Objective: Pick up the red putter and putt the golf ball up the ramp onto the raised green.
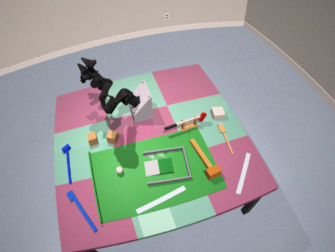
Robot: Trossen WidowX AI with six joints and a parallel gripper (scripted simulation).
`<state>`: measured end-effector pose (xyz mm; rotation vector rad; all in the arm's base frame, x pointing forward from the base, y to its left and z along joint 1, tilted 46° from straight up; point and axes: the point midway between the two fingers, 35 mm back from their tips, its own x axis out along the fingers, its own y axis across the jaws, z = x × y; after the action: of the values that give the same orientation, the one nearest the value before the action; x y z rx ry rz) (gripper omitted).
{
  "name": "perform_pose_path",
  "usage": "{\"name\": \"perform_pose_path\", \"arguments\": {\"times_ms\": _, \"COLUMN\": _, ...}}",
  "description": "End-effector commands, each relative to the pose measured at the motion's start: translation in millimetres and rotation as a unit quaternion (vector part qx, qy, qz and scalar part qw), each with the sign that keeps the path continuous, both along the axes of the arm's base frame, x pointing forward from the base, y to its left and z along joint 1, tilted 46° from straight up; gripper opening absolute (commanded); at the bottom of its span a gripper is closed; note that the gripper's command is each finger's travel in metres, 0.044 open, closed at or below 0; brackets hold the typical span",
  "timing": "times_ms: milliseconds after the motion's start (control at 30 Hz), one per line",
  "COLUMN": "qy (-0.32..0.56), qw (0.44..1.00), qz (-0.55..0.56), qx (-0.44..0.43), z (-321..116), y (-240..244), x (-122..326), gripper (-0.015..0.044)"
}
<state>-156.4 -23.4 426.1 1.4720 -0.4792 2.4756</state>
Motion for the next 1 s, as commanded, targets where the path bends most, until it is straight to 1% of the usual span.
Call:
{"name": "perform_pose_path", "arguments": {"times_ms": 0, "qy": -0.001, "qw": 1.000, "qz": 0.001, "qx": 0.000, "z": 0.0, "y": -0.6, "x": -0.3, "gripper": 0.0426}}
{"name": "perform_pose_path", "arguments": {"times_ms": 33, "qy": -0.003, "qw": 1.000, "qz": 0.005, "qx": 0.001, "z": 0.0, "y": -2.3, "x": -1.3, "gripper": 0.0440}}
{"name": "perform_pose_path", "arguments": {"times_ms": 167, "qy": -0.025, "qw": 0.999, "qz": 0.046, "qx": 0.012, "z": -0.3, "y": -21.6, "x": -10.0, "gripper": 0.0440}}
{"name": "perform_pose_path", "arguments": {"times_ms": 367, "qy": -0.076, "qw": 0.987, "qz": 0.134, "qx": 0.045, "z": -4.6, "y": -70.5, "x": -23.7, "gripper": 0.0440}}
{"name": "perform_pose_path", "arguments": {"times_ms": 500, "qy": -0.102, "qw": 0.973, "qz": 0.194, "qx": 0.067, "z": -7.9, "y": -104.6, "x": -23.1, "gripper": 0.0440}}
{"name": "perform_pose_path", "arguments": {"times_ms": 733, "qy": -0.138, "qw": 0.936, "qz": 0.302, "qx": 0.115, "z": -15.0, "y": -167.7, "x": -4.3, "gripper": 0.0440}}
{"name": "perform_pose_path", "arguments": {"times_ms": 967, "qy": -0.163, "qw": 0.884, "qz": 0.403, "qx": 0.172, "z": -24.9, "y": -226.7, "x": 35.9, "gripper": 0.0440}}
